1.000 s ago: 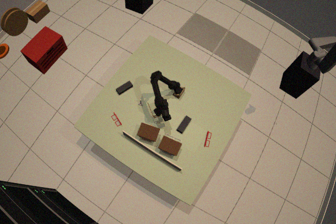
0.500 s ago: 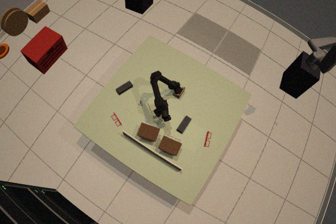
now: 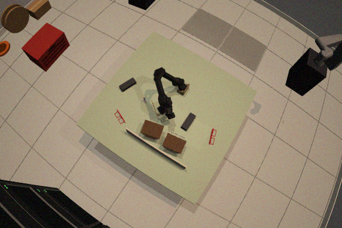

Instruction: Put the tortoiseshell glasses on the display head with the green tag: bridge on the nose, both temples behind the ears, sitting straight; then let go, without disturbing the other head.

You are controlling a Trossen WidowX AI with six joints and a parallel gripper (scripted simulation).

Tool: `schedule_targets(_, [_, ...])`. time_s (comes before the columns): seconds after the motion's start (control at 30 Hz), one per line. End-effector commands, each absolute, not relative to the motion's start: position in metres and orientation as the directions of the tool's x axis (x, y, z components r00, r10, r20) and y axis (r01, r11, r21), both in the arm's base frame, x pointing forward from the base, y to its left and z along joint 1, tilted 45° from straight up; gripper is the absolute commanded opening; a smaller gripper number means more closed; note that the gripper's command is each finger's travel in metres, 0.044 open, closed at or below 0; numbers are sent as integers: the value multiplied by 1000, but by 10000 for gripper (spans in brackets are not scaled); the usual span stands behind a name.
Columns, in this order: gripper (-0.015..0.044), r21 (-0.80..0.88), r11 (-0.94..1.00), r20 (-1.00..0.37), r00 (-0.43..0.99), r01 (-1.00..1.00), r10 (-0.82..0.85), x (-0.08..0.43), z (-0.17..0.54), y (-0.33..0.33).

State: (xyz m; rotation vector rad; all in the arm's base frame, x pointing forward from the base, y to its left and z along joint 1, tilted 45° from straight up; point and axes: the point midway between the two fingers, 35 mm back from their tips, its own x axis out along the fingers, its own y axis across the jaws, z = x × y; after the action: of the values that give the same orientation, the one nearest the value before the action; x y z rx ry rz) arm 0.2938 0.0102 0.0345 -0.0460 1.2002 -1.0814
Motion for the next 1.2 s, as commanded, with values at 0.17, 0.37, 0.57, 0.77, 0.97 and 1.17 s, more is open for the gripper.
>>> schedule_targets(0.17, [0,-558,528,-716,-49,640,-697,291,28,3])
schedule_targets(0.37, [0,-558,528,-715,-49,640,-697,290,25,0])
schedule_targets(0.57, [0,-558,527,-715,-49,641,-698,290,22,-4])
schedule_targets(0.77, [0,-559,527,-714,-49,641,-698,289,19,-7])
schedule_targets(0.97, [0,-559,526,-714,-49,641,-699,288,16,-10])
schedule_targets(1.17, [0,-560,525,-713,-50,641,-699,287,13,-14])
